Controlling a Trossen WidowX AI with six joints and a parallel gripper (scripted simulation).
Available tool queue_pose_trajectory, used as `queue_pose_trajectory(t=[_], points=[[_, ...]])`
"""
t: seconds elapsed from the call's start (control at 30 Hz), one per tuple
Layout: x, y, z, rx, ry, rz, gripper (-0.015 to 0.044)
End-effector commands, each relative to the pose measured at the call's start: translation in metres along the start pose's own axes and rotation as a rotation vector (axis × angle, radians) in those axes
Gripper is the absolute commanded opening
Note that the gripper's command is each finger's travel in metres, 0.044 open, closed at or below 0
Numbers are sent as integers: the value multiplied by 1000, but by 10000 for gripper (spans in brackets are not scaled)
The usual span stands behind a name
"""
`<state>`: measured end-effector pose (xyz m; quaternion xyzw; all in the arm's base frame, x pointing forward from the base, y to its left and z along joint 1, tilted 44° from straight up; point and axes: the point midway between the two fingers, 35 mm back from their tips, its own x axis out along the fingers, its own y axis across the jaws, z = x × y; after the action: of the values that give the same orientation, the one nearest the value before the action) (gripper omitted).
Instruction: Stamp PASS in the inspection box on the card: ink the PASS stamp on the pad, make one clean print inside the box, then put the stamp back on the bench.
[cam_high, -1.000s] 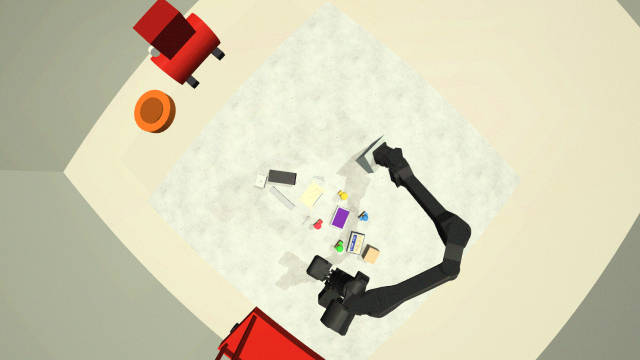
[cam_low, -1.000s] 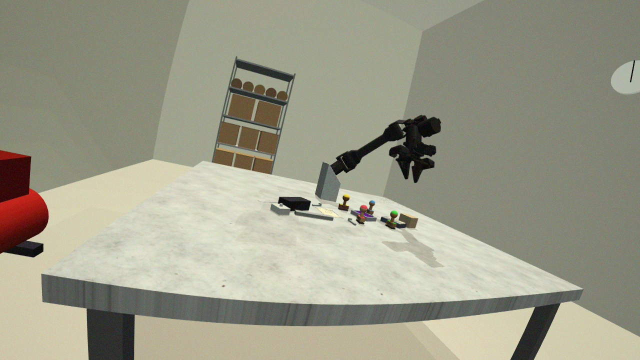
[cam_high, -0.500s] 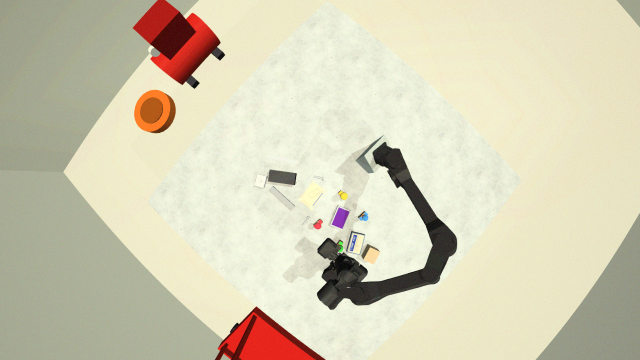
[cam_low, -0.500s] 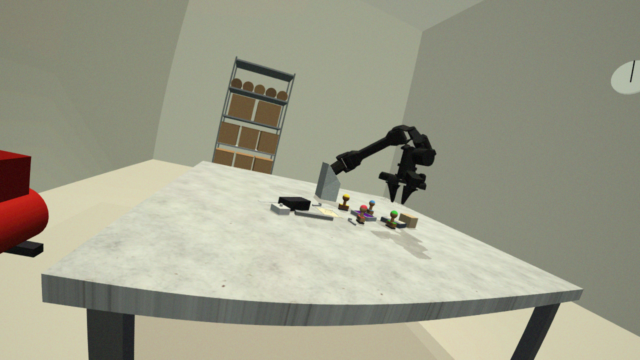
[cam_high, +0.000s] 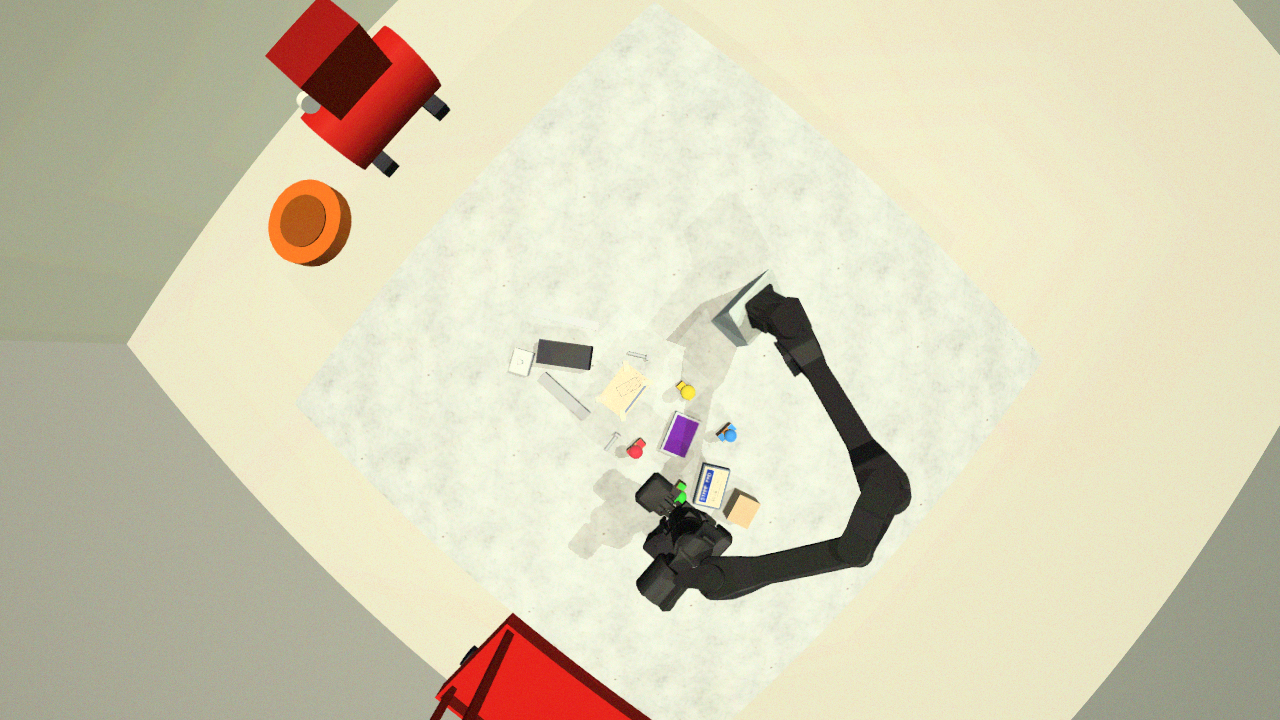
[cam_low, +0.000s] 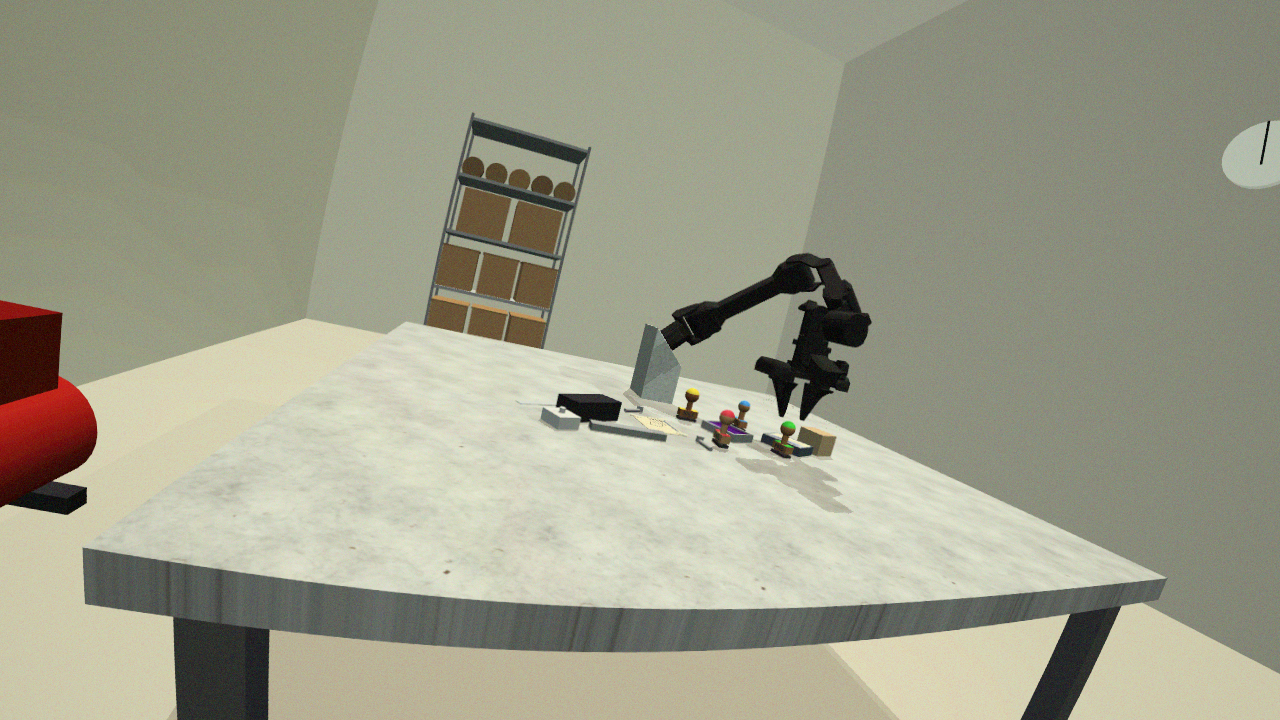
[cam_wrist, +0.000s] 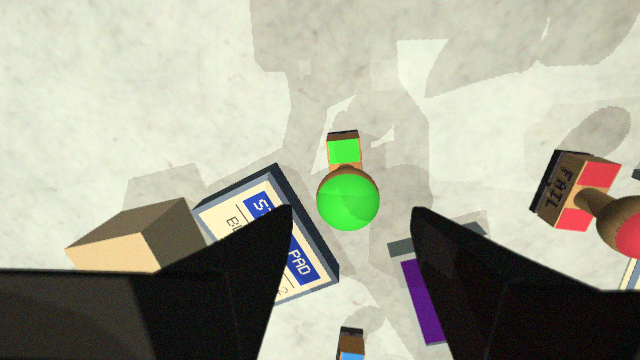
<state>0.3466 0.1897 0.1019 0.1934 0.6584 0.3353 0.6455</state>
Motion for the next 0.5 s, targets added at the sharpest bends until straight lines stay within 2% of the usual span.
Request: queue_pose_trajectory(t=[0.0,0.47], points=[[7,-1,0,8,0,-1,224],[30,0,-1,8,0,0,224]])
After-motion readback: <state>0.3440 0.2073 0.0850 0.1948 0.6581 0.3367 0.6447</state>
